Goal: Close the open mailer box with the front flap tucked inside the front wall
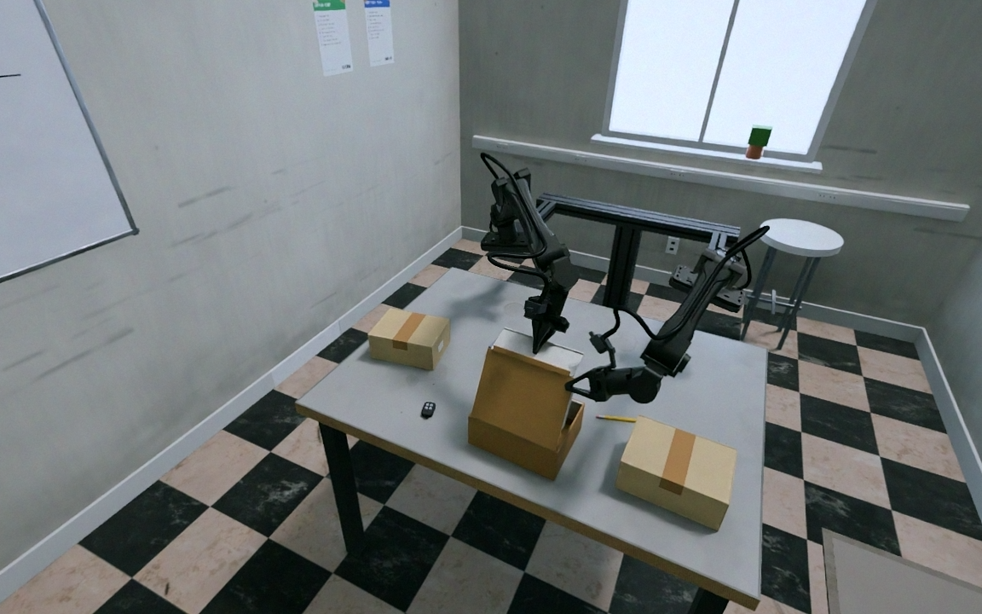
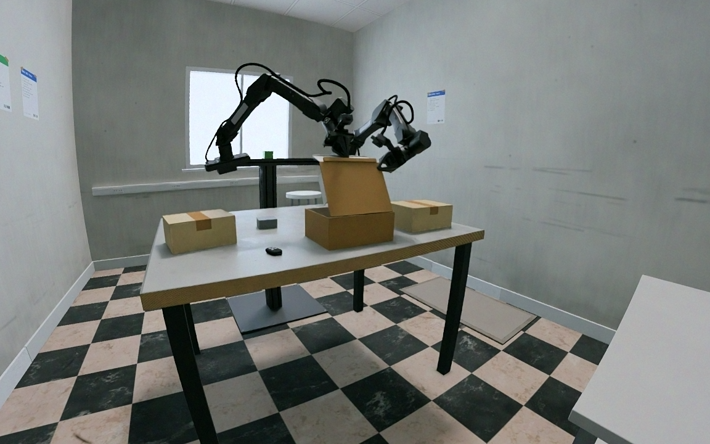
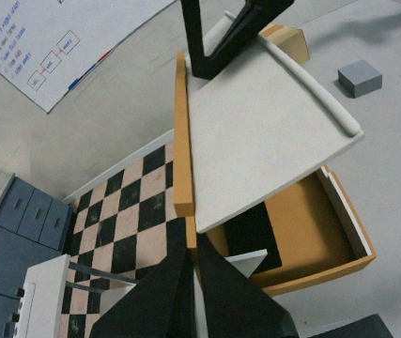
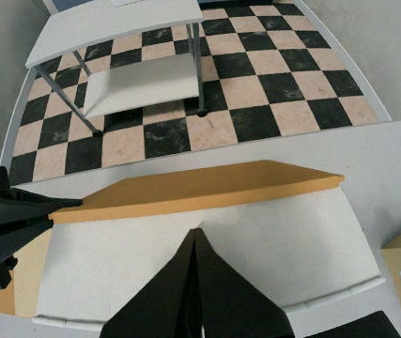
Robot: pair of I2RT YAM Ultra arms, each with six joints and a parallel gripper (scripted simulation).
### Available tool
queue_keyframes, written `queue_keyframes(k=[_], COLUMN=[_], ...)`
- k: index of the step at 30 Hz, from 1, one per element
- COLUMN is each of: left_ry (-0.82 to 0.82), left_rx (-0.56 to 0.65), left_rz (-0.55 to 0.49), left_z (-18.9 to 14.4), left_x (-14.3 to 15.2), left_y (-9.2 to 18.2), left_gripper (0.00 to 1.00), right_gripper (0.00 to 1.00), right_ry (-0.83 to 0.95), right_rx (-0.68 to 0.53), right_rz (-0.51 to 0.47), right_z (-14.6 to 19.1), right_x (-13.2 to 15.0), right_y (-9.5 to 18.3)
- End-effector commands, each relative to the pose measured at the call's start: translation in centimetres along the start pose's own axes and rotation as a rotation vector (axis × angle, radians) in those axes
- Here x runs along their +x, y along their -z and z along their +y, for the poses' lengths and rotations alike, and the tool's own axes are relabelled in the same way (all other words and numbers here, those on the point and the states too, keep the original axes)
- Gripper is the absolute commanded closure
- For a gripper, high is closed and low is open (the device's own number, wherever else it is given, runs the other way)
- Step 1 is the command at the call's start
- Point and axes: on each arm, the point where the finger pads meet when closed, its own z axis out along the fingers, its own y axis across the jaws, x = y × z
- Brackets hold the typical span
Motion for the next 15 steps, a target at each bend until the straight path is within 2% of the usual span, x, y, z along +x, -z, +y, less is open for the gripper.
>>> queue_keyframes(k=[1, 5, 7, 9, 11, 14, 15], left_ry=[-0.047, -0.047, -0.047, -0.047, -0.047, -0.047, -0.047], left_rx=[-0.024, -0.024, -0.024, -0.024, -0.024, -0.024, -0.024], left_rz=[-0.034, -0.034, -0.034, -0.034, -0.034, -0.034, -0.034], left_z=[1.9, 1.9, 1.9, 1.9, 1.9, 1.9, 1.9], left_x=[-2.0, -2.0, -2.0, -2.0, -2.0, -2.0, -2.0], left_y=[-0.4, -0.4, -0.4, -0.4, -0.4, -0.4, -0.4], left_gripper=[0.99, 0.99, 0.99, 0.99, 0.99, 0.99, 0.99], right_gripper=[0.99, 0.99, 0.99, 0.99, 0.99, 0.99, 0.99], right_ry=[0.012, 0.08, 0.081, 0.041, 0.024, 0.04, 0.024], right_rx=[-0.028, -0.018, -0.018, 0.002, -0.006, 0.003, -0.009], right_rz=[-0.004, 0.055, 0.057, 0.042, 0.025, 0.042, 0.021], right_z=[1.2, 1.5, 1.5, 0.0, 0.4, 0.2, 0.6], right_x=[0.6, 4.8, 4.8, 4.2, 3.1, 3.4, 3.4], right_y=[1.5, -0.3, -0.5, -2.0, -2.2, -2.0, -2.4])
